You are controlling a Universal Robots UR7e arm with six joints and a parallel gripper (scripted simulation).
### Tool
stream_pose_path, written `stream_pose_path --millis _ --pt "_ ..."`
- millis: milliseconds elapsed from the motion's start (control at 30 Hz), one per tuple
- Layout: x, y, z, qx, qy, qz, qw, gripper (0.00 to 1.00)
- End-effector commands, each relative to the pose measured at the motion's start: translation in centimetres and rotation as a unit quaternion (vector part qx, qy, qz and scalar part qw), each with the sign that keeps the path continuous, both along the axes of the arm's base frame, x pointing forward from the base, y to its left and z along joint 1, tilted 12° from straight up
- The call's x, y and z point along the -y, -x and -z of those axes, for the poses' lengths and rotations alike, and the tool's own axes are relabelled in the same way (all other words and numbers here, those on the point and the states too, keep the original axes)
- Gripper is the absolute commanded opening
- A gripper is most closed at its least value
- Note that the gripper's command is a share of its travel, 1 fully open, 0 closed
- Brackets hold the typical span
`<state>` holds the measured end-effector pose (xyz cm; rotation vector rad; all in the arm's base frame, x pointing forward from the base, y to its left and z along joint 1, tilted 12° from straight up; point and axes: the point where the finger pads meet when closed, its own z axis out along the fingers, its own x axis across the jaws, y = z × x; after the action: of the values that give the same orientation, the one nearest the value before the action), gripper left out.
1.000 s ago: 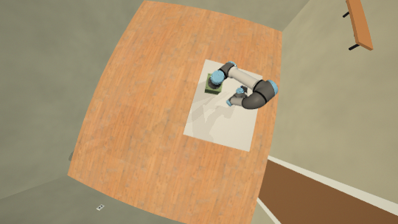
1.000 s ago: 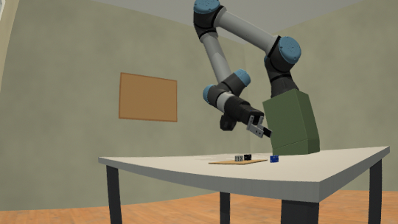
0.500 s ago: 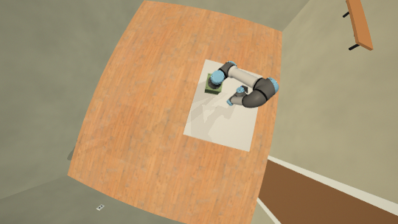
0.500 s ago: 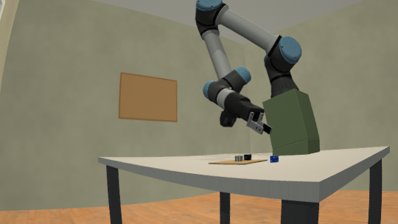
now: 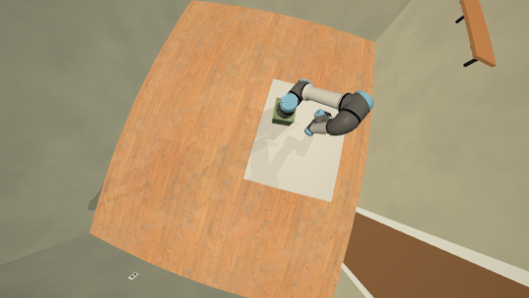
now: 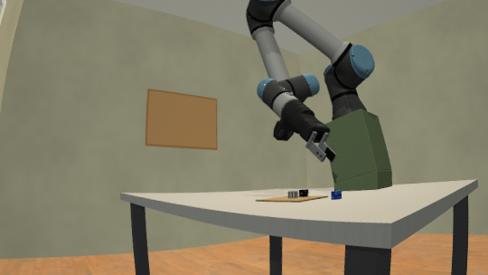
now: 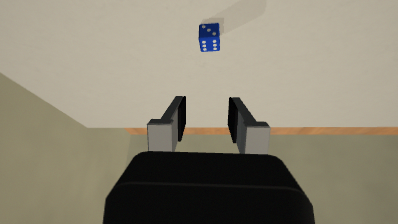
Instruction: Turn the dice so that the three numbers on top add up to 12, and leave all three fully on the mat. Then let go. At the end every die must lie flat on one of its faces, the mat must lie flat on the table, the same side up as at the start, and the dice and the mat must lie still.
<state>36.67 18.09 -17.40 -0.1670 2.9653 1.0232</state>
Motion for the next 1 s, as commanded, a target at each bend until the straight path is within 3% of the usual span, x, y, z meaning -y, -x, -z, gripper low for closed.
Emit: stream_pose_path --millis 0,167,233,367,400,733,800,967 --pt "-0.8 0.2 -0.3 0.007 0.078 0.006 0.997 0.7" --pt "-1.6 0.2 -0.6 0.014 0.145 0.008 0.989 0.7" --pt "-1.6 0.2 -0.6 0.014 0.145 0.008 0.989 0.7" --pt "-2.3 0.3 -0.9 0.02 0.209 0.011 0.978 0.7" --pt "-2.4 0.3 -0.9 0.02 0.21 0.011 0.977 0.7" --pt "-3.9 0.4 -1.7 0.038 0.337 0.017 0.941 0.7" --pt "-3.9 0.4 -1.7 0.038 0.337 0.017 0.941 0.7" --pt "-4.4 0.4 -2.0 0.044 0.385 0.018 0.922 0.7"
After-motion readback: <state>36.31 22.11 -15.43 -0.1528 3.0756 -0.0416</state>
